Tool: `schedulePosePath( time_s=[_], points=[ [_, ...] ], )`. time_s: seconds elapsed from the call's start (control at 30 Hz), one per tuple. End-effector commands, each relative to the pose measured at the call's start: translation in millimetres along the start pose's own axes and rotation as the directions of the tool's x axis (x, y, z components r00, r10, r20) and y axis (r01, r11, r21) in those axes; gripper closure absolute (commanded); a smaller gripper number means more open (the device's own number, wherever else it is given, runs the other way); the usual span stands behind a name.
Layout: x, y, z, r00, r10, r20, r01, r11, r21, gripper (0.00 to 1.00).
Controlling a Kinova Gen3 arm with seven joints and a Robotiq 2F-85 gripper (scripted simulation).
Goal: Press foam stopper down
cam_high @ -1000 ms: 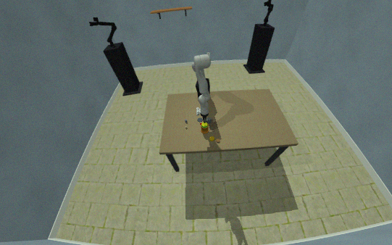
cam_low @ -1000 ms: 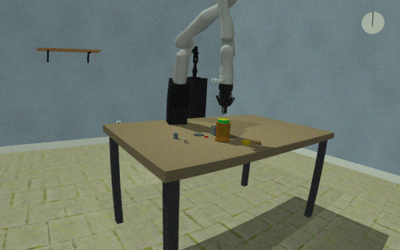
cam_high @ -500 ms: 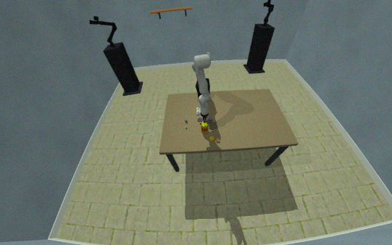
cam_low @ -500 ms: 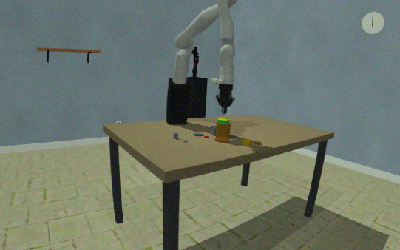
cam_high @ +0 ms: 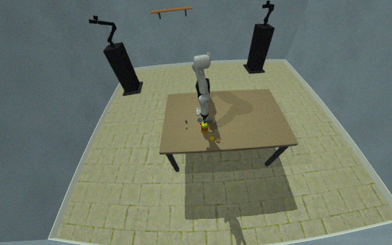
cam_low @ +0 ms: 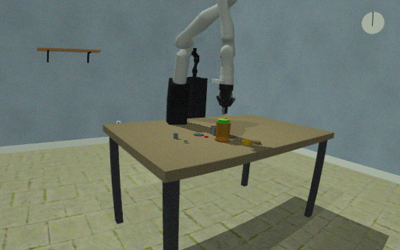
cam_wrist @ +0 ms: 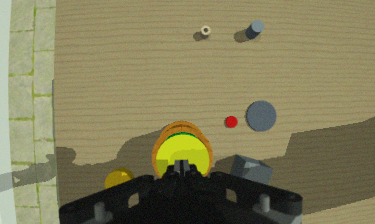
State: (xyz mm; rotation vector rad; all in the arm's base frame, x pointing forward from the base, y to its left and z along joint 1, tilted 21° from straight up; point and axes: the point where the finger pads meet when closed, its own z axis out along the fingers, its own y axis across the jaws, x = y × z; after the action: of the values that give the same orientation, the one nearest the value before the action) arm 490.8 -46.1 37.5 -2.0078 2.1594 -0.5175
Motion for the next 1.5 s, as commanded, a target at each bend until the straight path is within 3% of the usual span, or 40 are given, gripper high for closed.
schedulePosePath(
  time_s=[0.0, 0.27, 1.47],
  points=[
    [0, 1, 6.3, 1.0, -0.001, -0.001, 0.001, 1.0, -0.003, 1.0],
    [0, 1, 24.5, 1.0, -0.001, -0.001, 0.001, 1.0, -0.003, 1.0],
    [0, 1, 34.0, 1.0, -0.001, -0.001, 0.001, 1.0, -0.003, 1.0]
  ],
)
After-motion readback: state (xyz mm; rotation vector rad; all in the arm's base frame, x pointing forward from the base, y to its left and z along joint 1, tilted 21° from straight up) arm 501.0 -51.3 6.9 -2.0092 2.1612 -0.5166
